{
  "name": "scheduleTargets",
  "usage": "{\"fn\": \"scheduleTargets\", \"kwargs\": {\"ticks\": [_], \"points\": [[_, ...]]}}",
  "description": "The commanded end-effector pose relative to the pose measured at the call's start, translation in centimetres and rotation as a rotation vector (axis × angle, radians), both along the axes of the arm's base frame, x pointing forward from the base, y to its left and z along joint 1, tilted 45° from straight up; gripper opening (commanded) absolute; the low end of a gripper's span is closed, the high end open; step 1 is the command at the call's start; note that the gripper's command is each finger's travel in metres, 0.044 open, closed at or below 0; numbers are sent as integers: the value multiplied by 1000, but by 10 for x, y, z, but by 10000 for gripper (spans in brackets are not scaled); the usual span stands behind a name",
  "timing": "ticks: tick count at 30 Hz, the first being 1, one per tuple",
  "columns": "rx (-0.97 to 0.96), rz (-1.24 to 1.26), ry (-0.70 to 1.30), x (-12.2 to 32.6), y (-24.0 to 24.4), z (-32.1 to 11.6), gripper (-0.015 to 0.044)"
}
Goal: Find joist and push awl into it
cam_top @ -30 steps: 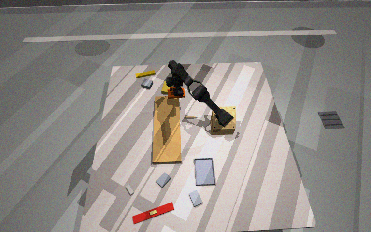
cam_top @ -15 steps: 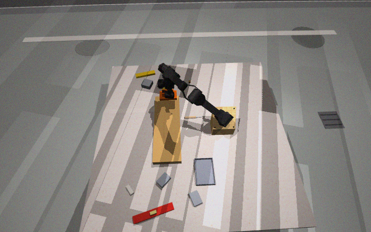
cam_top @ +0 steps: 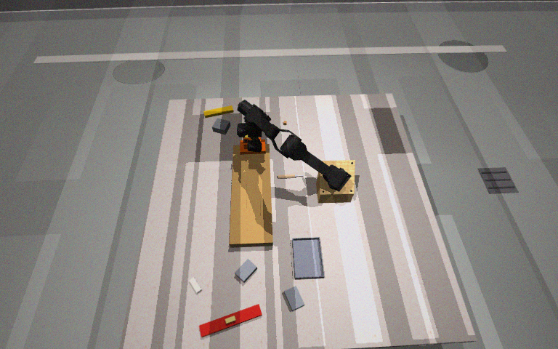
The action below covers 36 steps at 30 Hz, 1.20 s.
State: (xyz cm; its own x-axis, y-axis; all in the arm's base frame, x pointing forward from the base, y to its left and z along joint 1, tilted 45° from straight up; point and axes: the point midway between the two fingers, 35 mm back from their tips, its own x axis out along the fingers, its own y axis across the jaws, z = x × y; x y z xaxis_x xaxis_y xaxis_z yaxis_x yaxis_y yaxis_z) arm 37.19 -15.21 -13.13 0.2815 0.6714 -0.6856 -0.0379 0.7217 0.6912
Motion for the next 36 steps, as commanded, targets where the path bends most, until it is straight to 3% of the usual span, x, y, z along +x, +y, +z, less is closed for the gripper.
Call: {"fn": "scheduleTargets", "kwargs": {"ticks": [1, 36], "points": [[5, -11, -4, 1, 4, -5, 0], [8, -11, -5, 0, 40, -26, 0]]}}
